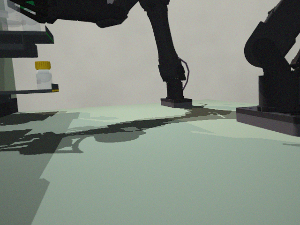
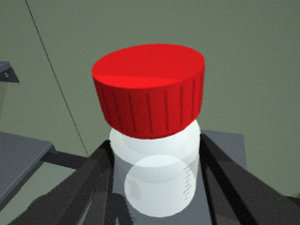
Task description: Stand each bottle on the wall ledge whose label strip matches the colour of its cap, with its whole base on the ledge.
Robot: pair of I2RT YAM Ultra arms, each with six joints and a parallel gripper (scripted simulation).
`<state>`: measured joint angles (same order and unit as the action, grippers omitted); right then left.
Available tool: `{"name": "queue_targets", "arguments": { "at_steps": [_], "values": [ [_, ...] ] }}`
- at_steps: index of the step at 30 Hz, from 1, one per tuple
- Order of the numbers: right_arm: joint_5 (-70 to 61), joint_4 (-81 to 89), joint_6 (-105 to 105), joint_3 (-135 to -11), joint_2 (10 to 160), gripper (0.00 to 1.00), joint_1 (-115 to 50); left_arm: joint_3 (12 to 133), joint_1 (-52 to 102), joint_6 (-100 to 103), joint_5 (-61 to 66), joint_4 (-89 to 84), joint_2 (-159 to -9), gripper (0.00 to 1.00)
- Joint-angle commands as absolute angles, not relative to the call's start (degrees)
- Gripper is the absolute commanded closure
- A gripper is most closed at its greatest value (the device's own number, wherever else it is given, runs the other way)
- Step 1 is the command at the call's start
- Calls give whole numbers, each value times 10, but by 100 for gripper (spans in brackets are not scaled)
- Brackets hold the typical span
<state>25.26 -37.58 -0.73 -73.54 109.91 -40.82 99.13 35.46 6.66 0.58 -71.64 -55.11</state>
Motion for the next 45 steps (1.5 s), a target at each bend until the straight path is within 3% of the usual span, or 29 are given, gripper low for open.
{"name": "queue_targets", "arguments": {
  "at_steps": [1,45],
  "values": [
    [248,-401,-3,-764,1090,51,-402,1001,350,63,9,-718,-558,0],
    [244,-456,-7,-728,1117,51,-400,1001,350,63,9,-718,-558,0]
  ]
}}
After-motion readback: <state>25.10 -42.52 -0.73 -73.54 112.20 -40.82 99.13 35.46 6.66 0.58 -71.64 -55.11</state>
